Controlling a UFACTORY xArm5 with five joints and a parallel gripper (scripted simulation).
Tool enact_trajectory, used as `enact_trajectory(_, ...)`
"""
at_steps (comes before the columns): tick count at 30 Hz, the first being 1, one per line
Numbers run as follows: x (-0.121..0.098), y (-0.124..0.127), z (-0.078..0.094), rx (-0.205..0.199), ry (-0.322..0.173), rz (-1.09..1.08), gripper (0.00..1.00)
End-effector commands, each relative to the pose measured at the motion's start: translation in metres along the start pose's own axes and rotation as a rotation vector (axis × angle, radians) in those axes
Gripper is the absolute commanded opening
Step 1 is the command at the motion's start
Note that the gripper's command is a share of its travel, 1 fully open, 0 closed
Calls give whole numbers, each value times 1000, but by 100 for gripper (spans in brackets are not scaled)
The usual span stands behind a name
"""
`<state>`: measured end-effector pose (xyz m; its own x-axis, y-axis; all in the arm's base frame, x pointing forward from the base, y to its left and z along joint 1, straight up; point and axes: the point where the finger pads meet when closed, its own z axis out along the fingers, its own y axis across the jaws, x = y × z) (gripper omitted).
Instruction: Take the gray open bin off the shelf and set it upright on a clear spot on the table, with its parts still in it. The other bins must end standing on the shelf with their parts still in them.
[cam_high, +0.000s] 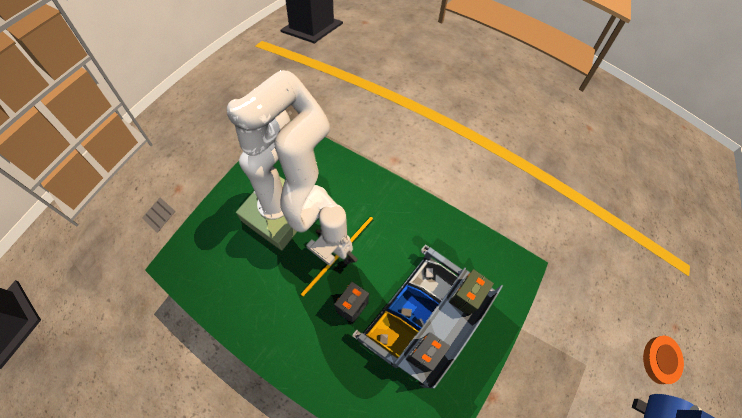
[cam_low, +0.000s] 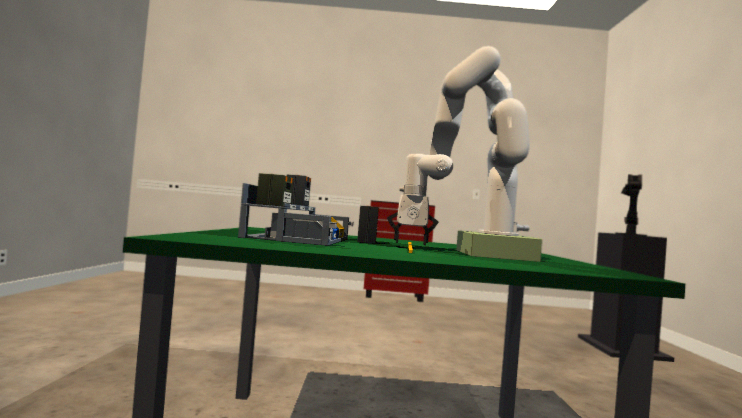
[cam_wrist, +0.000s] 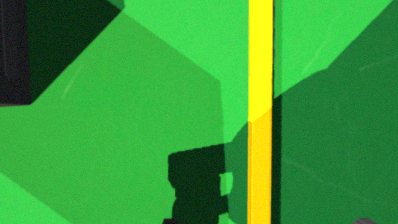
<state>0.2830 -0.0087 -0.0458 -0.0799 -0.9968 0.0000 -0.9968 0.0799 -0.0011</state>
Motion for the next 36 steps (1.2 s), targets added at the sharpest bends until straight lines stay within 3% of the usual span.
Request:
enact_trajectory(1, 0, -1, 0, 2, 0, 0, 100)
enact_trajectory(8, 0, -1, -4, 2, 0, 0, 100)
enact_trajectory(21, 0, -1, -45, 2, 0, 0, 100)
enact_trajectory(36, 0, -1, -80, 2, 0, 0, 100)
